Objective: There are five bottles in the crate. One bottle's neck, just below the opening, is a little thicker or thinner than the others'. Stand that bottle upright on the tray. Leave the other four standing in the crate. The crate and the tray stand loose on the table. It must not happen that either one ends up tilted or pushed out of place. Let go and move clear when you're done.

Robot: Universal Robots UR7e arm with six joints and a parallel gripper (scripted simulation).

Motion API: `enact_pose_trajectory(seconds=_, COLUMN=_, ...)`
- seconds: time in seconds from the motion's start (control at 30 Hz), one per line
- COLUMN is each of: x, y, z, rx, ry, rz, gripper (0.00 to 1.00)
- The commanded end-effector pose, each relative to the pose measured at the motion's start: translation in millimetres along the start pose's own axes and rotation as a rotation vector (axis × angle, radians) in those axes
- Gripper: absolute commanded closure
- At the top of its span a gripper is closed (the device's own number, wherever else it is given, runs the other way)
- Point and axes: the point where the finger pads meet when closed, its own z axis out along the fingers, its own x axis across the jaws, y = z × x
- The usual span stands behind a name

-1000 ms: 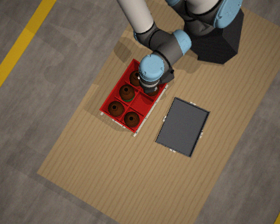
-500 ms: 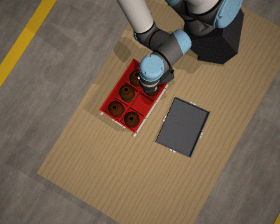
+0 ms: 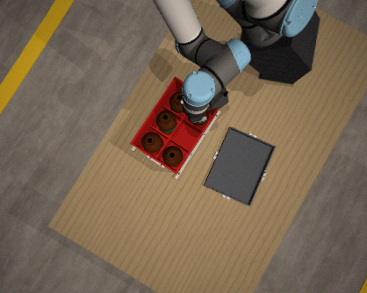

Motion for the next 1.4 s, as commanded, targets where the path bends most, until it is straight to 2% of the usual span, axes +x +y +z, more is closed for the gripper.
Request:
enact_pose_trajectory(seconds=0.0, x=0, y=0, z=-0.2, rx=-0.001, ry=0.001, rz=0.0, gripper=0.0)
enact_pose_trajectory(seconds=0.9, x=0, y=0, z=-1.7, rx=-0.001, ry=0.001, rz=0.0, gripper=0.0)
enact_pose_trajectory(seconds=1.13, x=0, y=0, z=-12.1, rx=-0.001, ry=0.001, rz=0.0, gripper=0.0)
enact_pose_trajectory(seconds=1.37, x=0, y=0, z=-32.4, rx=-0.001, ry=0.001, rz=0.0, gripper=0.0)
